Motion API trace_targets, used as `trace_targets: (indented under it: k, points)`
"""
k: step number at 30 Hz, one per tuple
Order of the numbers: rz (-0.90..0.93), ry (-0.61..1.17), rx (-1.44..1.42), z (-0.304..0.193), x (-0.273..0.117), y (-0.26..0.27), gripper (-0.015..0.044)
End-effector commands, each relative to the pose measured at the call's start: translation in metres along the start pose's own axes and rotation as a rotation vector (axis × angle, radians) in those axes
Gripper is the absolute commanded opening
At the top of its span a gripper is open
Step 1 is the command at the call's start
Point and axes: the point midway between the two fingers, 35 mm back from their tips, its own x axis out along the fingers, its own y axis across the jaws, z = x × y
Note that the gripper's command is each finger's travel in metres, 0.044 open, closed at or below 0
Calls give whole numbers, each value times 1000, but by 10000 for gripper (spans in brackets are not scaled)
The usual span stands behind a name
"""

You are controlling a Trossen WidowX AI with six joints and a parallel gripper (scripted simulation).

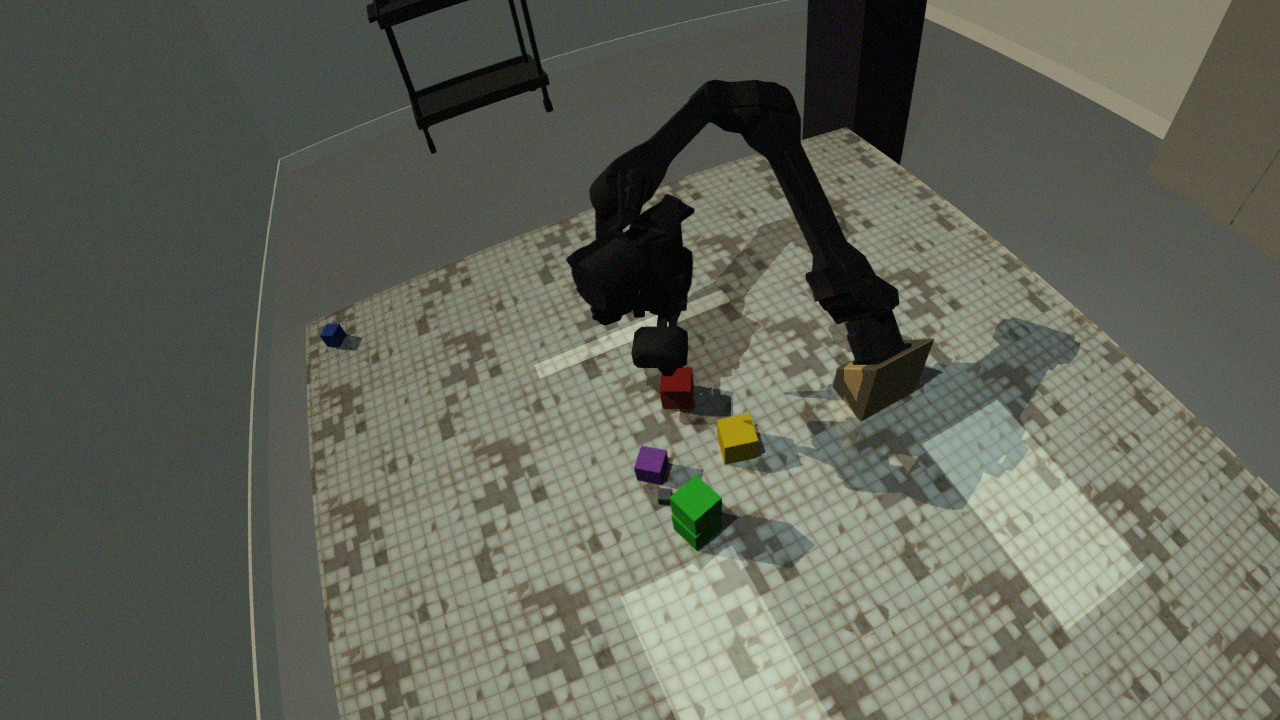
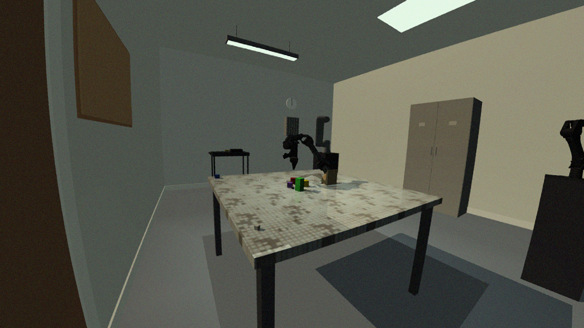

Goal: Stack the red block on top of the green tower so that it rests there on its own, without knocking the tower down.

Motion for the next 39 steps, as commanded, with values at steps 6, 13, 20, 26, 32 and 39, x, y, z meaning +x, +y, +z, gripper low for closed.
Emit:
trace_targets:
  k: [6,13,20,26,32,39]
  points:
    - [-7,1,1,0,37,-2,440]
    - [-12,-1,1,-1,59,-6,440]
    - [-11,0,2,-1,67,-6,440]
    - [-10,0,2,-1,77,-6,440]
    - [-10,0,2,0,86,-5,440]
    - [-11,-1,2,-1,98,-6,440]
